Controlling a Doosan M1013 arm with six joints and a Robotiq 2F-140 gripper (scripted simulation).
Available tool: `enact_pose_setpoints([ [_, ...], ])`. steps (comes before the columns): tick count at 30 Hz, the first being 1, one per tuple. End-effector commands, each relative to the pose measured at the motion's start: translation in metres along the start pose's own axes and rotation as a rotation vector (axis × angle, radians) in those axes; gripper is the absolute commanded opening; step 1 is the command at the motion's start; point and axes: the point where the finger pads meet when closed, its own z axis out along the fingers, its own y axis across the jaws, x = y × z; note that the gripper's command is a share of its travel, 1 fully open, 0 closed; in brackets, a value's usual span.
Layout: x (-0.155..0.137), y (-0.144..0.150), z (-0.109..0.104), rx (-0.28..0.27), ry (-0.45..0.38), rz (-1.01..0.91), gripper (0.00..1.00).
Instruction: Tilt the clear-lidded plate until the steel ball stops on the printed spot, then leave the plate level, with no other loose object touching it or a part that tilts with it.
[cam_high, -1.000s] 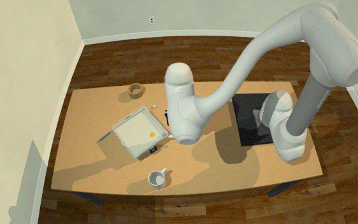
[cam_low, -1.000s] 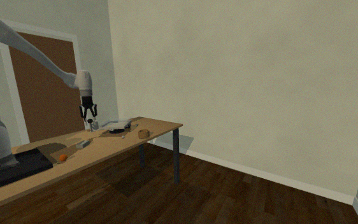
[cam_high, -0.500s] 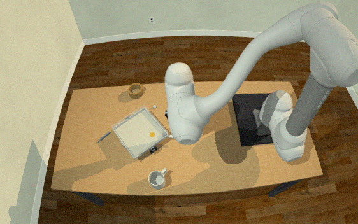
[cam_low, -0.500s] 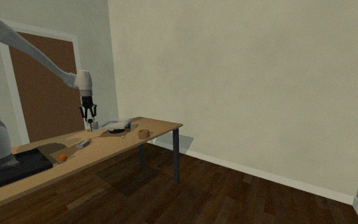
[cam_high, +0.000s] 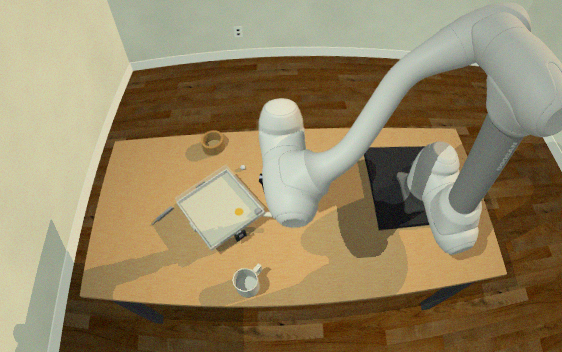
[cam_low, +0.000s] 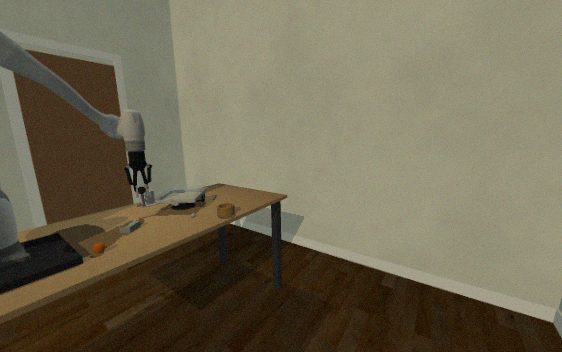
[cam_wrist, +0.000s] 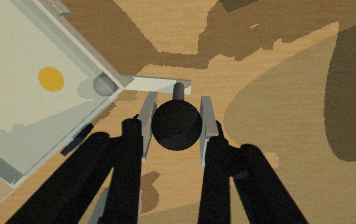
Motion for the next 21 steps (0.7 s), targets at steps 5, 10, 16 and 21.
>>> enact_pose_setpoints([
  [5,0.0,0.0,-0.0001,0.0,0.0,0.0,0.0],
  [10,0.0,0.0,-0.0001,0.0,0.0,0.0,0.0],
  [16,0.0,-0.0007,-0.0017,0.0,0.0,0.0,0.0],
  [21,0.0,-0.0019,-0.0047,0.0,0.0,0.0,0.0],
])
